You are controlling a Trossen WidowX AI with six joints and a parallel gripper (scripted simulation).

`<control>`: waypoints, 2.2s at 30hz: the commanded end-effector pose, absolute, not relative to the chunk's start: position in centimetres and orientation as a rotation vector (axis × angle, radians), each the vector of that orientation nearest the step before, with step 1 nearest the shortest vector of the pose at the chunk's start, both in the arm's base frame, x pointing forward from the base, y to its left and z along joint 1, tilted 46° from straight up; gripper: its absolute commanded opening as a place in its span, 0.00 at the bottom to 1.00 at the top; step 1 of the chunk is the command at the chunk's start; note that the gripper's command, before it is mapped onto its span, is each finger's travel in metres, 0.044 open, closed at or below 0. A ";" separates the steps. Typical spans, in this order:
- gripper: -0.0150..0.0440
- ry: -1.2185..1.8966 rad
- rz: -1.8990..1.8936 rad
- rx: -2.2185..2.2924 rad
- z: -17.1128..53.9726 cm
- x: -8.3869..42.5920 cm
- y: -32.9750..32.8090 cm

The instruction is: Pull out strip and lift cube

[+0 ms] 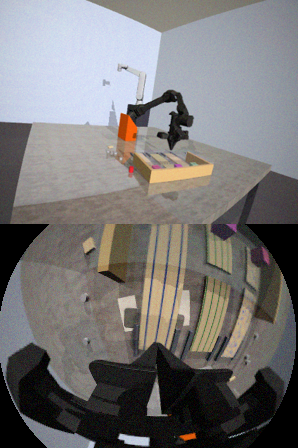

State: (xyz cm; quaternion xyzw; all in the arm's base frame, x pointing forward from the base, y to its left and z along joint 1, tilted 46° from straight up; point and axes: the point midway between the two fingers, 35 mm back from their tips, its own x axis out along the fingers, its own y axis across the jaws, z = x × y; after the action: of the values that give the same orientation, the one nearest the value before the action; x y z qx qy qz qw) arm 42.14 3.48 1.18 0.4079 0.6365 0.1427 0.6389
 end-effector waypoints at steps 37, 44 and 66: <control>0.25 1.463 0.324 0.935 -1.0 42.4 5.6; 0.25 1.463 0.324 0.935 -1.0 42.4 5.6; 0.25 1.463 0.324 0.935 -1.2 42.5 5.7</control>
State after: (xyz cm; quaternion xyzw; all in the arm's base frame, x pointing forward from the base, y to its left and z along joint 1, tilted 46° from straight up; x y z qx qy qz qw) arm 42.46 5.51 -1.04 0.4097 0.6387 0.1424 0.6356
